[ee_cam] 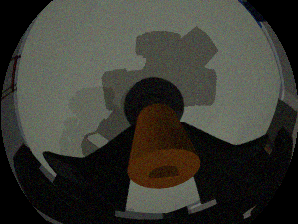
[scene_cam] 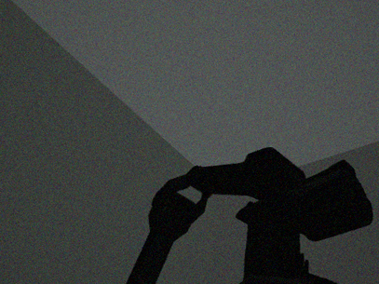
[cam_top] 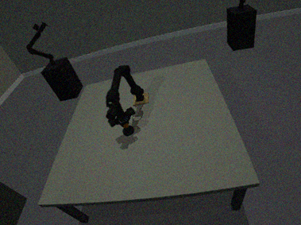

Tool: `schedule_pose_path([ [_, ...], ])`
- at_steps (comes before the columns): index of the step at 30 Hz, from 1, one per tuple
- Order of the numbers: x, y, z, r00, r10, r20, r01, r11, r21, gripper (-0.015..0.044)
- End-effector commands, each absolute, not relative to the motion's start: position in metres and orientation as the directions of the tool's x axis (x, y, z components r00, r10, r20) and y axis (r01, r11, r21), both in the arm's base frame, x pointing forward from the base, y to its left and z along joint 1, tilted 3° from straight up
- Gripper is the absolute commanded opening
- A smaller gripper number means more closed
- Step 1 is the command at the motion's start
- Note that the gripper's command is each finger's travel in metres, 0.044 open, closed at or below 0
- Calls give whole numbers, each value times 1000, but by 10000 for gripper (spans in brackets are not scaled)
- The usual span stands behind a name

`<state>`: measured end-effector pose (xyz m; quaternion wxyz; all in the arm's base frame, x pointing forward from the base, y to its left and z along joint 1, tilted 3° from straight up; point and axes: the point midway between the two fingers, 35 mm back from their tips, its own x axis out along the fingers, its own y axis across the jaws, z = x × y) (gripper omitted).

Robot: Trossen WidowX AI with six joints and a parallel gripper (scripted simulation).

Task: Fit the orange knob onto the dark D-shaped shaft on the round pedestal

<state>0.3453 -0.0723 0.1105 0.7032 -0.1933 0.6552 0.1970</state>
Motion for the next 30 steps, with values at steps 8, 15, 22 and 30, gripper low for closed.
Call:
schedule_pose_path([
  [8,342,-71,109,61,27,-998,-533,846,-9,0],
  [15,342,-72,115,61,27,-998,-533,846,-9,0],
  [22,343,-72,115,61,27,-998,-689,724,-22,0],
  [30,348,-73,114,61,27,-998,-697,717,-23,0],
])
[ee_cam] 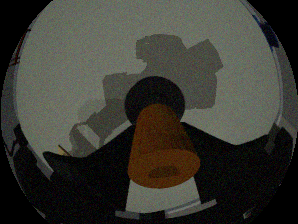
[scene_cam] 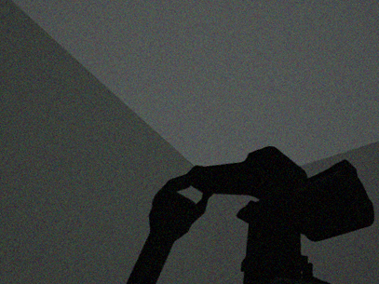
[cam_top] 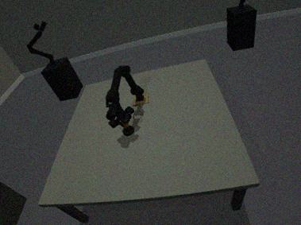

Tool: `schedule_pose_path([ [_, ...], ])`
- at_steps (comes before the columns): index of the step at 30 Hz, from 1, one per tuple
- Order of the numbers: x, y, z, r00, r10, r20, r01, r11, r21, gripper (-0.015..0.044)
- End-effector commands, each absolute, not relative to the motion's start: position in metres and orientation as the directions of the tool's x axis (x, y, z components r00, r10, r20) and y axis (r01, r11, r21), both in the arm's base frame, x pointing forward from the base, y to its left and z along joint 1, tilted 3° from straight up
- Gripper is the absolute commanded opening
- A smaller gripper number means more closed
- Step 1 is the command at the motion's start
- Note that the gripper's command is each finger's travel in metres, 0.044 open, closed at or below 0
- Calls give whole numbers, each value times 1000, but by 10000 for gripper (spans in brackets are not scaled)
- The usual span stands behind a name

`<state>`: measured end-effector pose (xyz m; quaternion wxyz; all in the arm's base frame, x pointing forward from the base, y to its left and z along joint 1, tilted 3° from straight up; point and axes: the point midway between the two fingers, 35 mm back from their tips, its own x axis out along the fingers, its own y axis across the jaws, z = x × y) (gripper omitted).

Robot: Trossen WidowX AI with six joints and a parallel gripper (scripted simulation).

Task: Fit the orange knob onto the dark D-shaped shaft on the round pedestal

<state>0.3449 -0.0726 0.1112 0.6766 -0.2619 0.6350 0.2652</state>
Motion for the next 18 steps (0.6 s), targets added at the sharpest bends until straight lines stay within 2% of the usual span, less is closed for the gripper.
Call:
schedule_pose_path([
  [1,349,-73,114,61,27,-998,-697,717,-23,0],
  [18,349,-72,111,61,27,-998,-697,717,-23,0],
])
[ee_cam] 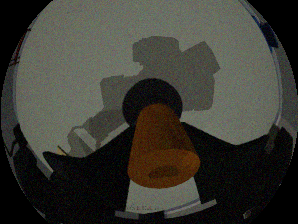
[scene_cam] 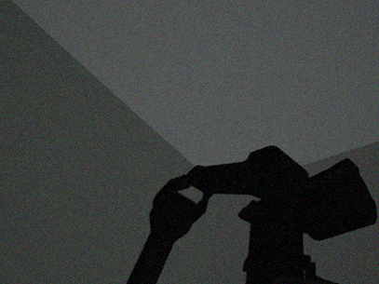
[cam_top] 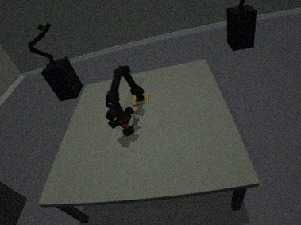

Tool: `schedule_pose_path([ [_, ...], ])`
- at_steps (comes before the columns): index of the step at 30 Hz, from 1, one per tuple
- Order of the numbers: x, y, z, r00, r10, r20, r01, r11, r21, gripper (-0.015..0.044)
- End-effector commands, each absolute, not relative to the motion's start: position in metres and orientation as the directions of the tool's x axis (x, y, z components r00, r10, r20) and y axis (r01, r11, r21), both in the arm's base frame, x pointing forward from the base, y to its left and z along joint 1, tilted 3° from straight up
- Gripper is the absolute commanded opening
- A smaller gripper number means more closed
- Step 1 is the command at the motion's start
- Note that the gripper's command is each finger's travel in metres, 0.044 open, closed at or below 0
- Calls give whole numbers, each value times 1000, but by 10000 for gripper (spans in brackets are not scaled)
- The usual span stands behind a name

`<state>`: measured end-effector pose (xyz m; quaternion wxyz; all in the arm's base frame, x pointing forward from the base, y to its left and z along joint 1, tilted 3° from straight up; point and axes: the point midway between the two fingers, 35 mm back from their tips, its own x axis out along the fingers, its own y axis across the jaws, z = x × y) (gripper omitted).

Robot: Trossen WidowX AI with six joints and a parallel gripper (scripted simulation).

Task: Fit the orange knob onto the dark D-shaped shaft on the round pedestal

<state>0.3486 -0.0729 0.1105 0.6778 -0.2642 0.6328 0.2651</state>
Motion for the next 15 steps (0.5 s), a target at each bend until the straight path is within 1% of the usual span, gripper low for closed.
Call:
schedule_pose_path([
  [1,348,-72,113,61,27,-998,-697,717,-23,0],
  [6,346,-72,115,61,27,-998,-703,711,-24,0],
  [12,343,-72,114,61,27,-998,-824,565,-35,0],
  [15,343,-72,113,61,27,-998,-830,556,-35,0],
])
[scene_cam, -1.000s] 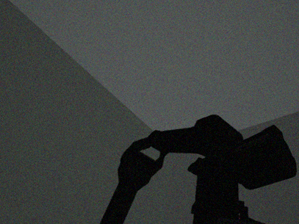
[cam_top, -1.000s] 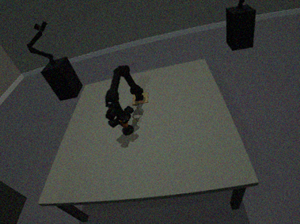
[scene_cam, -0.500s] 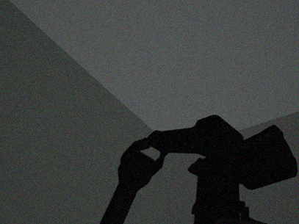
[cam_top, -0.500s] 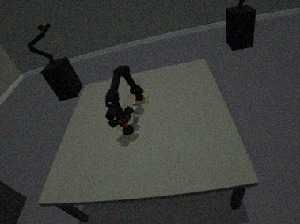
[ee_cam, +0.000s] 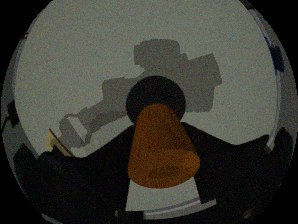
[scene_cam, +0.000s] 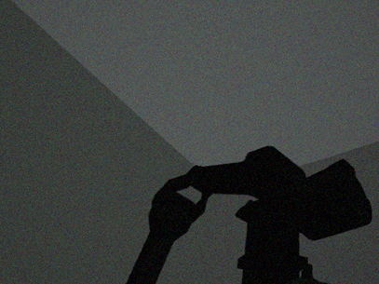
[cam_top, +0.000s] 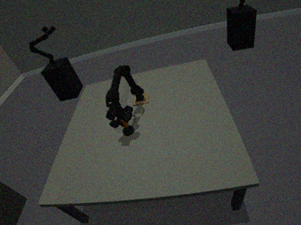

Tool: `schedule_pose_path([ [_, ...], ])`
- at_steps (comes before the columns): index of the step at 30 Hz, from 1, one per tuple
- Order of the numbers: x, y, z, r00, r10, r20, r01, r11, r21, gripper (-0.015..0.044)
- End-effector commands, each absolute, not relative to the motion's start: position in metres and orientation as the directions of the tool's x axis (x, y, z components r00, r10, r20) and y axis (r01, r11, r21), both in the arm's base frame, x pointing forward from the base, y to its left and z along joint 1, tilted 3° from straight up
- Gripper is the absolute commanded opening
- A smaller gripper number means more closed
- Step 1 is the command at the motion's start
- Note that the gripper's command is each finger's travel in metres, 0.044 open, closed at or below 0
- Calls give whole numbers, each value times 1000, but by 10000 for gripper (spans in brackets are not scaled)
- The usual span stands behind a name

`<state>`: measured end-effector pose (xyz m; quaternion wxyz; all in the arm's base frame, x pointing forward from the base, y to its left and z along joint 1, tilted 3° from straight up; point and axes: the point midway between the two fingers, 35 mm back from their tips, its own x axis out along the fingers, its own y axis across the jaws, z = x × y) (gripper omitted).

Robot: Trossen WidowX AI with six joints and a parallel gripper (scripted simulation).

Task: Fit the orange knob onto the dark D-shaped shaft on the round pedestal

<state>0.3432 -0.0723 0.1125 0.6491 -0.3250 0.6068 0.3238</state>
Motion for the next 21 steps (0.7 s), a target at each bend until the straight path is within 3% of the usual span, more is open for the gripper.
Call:
schedule_pose_path([
  [1,343,-72,113,61,27,-998,-830,556,-35,0],
  [21,348,-72,111,61,27,-998,-830,556,-36,0],
])
